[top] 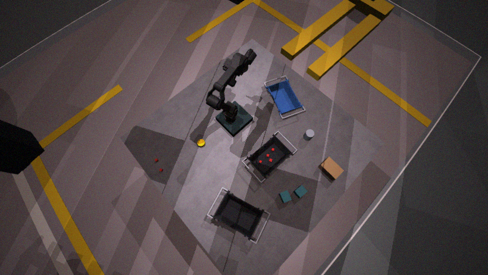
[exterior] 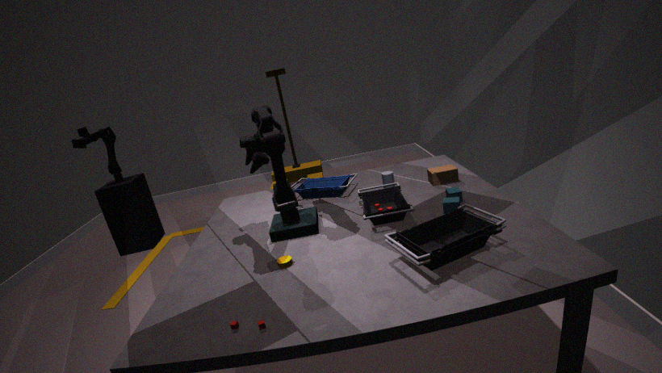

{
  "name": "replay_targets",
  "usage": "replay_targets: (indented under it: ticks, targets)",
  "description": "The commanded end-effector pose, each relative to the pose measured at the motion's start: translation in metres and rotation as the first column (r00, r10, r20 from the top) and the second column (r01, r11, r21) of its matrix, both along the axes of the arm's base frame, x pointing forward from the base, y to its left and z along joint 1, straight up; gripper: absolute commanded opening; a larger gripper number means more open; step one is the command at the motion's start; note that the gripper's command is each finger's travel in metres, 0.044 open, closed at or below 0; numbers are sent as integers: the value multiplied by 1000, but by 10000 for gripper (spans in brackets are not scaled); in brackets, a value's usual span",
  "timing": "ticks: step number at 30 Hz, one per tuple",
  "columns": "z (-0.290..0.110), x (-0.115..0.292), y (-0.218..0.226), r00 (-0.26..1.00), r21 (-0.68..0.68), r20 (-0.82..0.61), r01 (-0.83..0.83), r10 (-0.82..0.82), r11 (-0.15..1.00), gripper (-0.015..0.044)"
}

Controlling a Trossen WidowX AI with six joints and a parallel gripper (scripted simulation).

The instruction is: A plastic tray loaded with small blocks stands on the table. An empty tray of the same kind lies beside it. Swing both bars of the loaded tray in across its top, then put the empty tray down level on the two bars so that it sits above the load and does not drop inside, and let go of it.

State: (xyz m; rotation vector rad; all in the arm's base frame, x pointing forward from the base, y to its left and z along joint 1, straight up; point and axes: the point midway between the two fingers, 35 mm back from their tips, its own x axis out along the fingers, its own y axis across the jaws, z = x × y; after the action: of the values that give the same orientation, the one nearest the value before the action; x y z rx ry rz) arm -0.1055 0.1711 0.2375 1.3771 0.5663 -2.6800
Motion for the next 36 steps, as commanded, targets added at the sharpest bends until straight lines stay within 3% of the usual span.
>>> replay_targets:
  ticks: [1, 8, 12, 14, 19, 24, 30, 36]
  targets:
    - [0, 0, 0, 1000, 0, 0, 0, 0, 1000, 374]
    - [0, 1, 2, 1000, -6, 2, 14, -14, 1000, 190]
    - [-5, 31, 34, 954, -117, 48, 300, -296, 947, 85]
    - [-8, 52, 52, 887, -175, 83, 462, -455, 869, 82]
    - [-18, 114, 85, 605, -284, 189, 788, -773, 547, 82]
    - [-31, 181, 102, 236, -337, 299, 932, -925, 129, 82]
    - [-47, 254, 102, -170, -349, 404, 880, -899, -323, 82]
    - [-66, 326, 85, -518, -326, 491, 636, -700, -699, 82]
